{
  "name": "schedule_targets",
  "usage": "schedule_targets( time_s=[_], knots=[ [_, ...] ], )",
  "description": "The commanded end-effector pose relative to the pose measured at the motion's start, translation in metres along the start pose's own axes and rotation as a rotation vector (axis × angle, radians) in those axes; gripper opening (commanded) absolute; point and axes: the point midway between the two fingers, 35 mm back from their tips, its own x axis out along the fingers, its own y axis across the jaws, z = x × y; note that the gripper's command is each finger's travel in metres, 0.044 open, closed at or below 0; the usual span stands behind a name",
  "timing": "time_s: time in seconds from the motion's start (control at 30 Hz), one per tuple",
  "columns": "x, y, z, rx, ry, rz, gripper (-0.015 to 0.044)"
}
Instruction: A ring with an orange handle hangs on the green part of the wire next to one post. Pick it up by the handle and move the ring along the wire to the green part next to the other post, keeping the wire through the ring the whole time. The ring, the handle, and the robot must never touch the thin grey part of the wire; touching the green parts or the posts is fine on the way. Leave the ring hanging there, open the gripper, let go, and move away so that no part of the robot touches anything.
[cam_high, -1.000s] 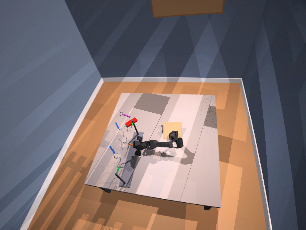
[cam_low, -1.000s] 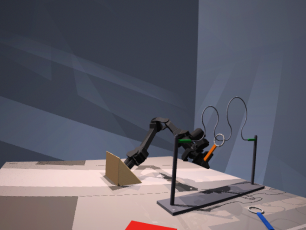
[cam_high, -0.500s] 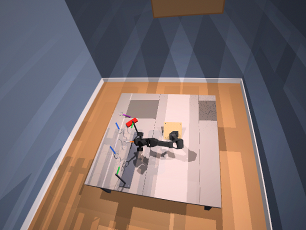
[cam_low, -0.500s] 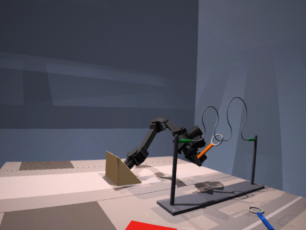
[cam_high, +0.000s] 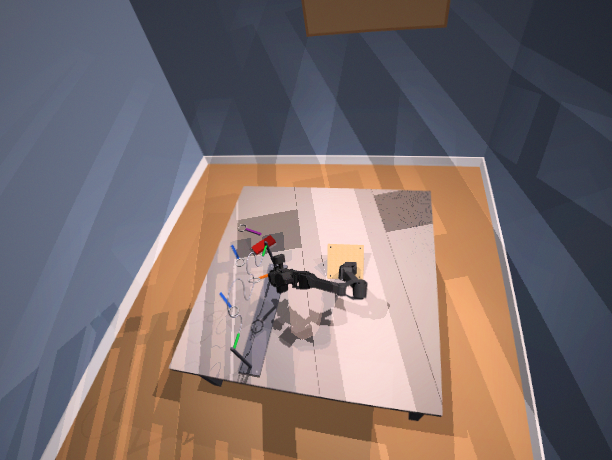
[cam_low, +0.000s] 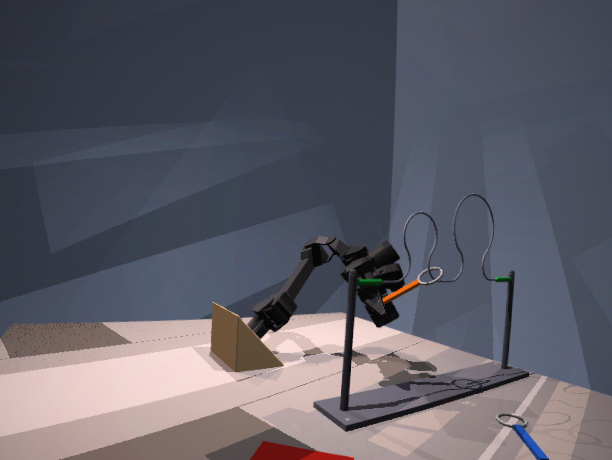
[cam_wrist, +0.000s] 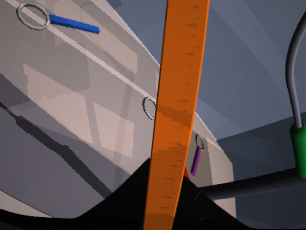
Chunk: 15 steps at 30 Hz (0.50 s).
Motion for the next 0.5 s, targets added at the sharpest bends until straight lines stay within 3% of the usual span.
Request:
schedule_targets(
  time_s=[0.0, 0.47],
  knots=[
    [-0.003, -0.019, 0.003, -0.097, 0.009, -0.063, -0.0150],
    [-0.016, -0.066, 0.015, -0.377, 0.046, -0.225, -0.0150]
  ],
)
